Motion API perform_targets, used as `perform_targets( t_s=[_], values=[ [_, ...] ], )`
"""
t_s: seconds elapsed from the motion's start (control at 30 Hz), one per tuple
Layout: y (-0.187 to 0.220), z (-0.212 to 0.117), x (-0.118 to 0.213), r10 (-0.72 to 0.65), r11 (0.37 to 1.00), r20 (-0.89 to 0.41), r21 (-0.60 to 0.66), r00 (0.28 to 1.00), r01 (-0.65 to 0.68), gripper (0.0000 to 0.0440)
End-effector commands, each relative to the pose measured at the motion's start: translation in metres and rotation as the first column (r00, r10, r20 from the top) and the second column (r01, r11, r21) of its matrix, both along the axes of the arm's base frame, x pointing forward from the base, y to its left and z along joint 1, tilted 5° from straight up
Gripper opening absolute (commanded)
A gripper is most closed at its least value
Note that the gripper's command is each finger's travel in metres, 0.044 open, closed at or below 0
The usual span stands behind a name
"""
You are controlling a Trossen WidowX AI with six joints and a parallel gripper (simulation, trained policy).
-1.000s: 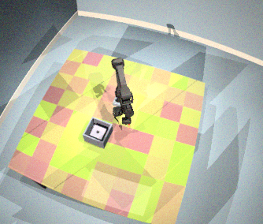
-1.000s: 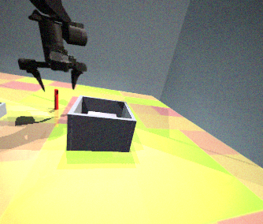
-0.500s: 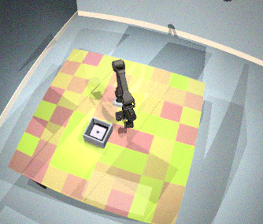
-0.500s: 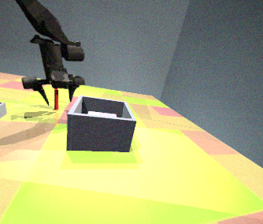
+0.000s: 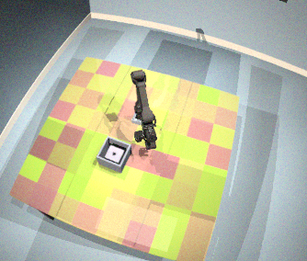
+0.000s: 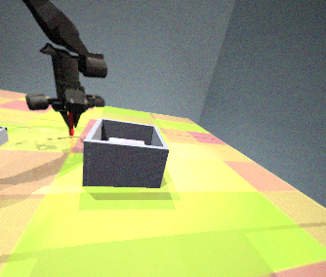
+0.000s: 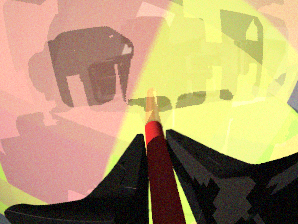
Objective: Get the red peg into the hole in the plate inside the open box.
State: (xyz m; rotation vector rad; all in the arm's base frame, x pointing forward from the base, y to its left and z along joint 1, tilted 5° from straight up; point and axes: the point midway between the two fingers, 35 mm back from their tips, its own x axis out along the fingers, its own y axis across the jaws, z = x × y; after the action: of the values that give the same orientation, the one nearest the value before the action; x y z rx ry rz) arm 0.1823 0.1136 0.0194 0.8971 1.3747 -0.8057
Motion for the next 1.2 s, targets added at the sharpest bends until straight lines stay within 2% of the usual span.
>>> perform_targets(
  t_s=[0.0, 0.57, 0.87, 1.17],
  values=[
    [-0.001, 0.01, 0.008, 0.024, 1.0, 0.041, -0.011, 0.999, -0.023, 0.0],
    [-0.028, 0.072, 0.043, 0.143, 0.985, 0.18, -0.125, 0.973, -0.122, 0.0],
    [-0.05, 0.103, 0.07, 0.145, 0.979, 0.229, -0.171, 0.963, -0.107, 0.0],
    [-0.083, 0.115, 0.095, 0.102, 0.979, 0.252, -0.195, 0.962, -0.053, 0.0]
  ],
)
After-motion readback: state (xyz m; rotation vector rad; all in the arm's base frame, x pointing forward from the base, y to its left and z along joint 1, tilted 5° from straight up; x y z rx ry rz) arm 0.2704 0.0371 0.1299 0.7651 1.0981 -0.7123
